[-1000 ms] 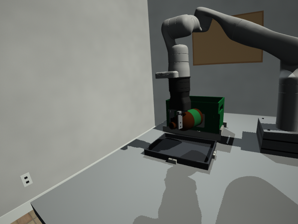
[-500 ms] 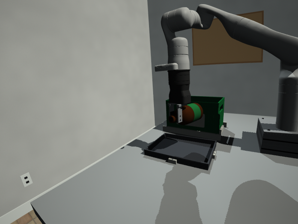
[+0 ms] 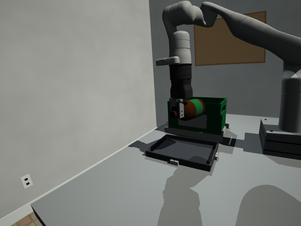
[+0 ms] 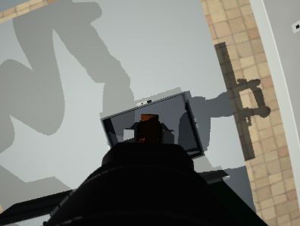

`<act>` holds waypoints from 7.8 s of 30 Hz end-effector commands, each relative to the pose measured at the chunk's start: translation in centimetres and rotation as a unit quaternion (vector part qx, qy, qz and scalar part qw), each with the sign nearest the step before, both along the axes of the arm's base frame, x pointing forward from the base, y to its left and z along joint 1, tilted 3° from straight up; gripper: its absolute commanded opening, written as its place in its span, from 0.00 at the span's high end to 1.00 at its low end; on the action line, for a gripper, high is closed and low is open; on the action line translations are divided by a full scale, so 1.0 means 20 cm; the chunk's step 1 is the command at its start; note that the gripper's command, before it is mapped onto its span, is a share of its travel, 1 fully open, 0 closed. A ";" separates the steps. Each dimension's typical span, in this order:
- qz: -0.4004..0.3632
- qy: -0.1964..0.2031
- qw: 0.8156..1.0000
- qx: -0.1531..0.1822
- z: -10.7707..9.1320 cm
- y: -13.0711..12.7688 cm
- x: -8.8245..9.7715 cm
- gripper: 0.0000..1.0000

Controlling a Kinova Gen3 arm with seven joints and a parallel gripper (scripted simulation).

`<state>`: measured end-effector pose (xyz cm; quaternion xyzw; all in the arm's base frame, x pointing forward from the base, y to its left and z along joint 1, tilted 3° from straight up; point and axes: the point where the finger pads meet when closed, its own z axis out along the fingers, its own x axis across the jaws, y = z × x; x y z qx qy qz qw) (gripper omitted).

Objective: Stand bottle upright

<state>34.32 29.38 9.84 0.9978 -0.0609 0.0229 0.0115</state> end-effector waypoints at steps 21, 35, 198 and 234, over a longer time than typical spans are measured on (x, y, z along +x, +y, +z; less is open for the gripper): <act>-0.001 -0.002 1.000 0.000 0.10 0.00 0.00 1.00; -0.001 -0.002 1.000 0.000 0.12 0.00 0.00 1.00; -0.259 -0.009 0.966 0.012 0.13 0.00 0.00 1.00; -0.314 -0.010 0.949 0.015 0.13 0.00 0.00 1.00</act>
